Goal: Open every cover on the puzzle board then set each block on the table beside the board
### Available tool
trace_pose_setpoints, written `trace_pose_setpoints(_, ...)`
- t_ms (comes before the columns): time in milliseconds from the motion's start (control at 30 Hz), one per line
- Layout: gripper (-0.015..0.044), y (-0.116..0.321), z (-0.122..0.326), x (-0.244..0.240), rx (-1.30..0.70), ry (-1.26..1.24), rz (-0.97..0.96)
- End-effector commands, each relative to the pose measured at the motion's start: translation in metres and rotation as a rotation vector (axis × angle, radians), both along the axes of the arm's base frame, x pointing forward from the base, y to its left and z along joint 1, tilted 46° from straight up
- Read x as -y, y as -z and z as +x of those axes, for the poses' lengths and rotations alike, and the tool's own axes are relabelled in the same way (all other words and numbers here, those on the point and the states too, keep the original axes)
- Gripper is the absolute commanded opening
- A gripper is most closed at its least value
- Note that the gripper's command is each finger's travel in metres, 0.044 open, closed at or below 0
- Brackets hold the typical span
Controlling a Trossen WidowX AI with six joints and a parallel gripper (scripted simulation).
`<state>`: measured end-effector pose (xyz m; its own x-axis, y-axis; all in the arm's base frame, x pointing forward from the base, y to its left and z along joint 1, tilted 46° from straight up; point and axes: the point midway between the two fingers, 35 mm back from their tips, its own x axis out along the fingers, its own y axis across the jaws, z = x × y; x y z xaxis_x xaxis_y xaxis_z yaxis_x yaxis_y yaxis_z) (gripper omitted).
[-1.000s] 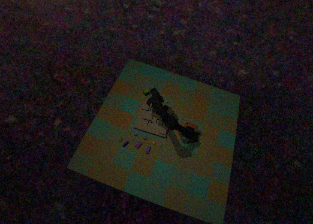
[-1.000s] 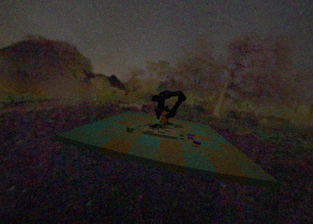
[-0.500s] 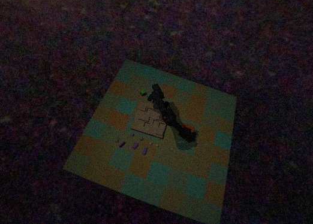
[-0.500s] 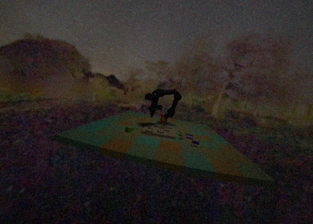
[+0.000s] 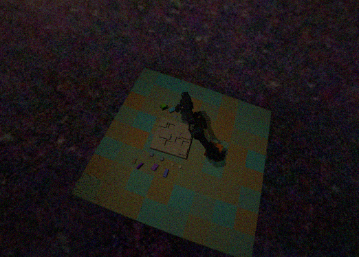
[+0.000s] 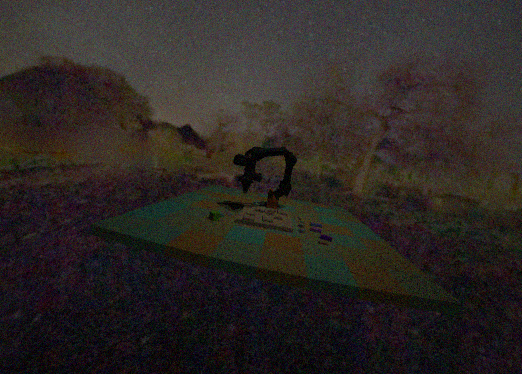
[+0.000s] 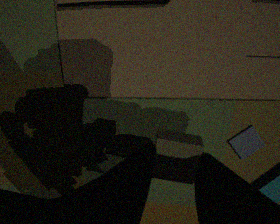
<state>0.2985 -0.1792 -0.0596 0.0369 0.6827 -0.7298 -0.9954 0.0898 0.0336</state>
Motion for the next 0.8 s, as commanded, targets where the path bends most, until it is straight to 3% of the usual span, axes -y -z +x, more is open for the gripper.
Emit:
trace_pose_setpoints(0,0.008,0.011,-0.007,0.009,0.002,-0.006,-0.003)
trace_pose_setpoints(767,0.008,0.069,-0.063,0.049,0.008,-0.016,0.025)
